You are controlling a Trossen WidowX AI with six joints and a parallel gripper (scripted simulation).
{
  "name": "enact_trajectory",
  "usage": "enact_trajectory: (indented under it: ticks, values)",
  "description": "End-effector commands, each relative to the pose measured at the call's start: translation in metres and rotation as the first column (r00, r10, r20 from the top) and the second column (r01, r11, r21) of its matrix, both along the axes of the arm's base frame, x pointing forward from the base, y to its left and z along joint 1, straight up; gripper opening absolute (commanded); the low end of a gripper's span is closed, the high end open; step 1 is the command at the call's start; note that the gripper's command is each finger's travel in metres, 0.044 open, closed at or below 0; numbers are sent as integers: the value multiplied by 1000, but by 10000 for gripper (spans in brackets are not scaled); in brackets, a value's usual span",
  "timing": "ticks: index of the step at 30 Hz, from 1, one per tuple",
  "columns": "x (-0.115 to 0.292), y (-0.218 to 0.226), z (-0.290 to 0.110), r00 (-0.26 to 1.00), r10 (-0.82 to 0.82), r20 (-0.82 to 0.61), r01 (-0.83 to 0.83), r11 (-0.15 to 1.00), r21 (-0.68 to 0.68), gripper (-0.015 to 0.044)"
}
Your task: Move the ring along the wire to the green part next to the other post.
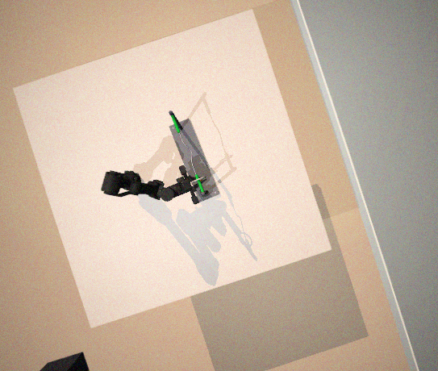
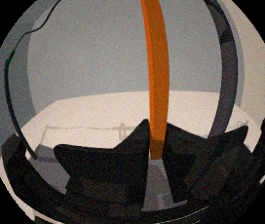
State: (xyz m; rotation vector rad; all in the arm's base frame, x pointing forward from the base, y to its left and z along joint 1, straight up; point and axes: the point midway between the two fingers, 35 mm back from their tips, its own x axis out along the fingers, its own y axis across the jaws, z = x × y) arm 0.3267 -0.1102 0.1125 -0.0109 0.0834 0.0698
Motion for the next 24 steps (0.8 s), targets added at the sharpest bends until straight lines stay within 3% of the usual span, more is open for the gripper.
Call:
enact_trajectory:
  ticks: [1, 24]
  values:
    - [1, -1, 10, 1000, 0, 12, 0, 1000, -8, -150]
    - [1, -2, 15, 1000, -1, 13, 1, 1000, -8, -150]
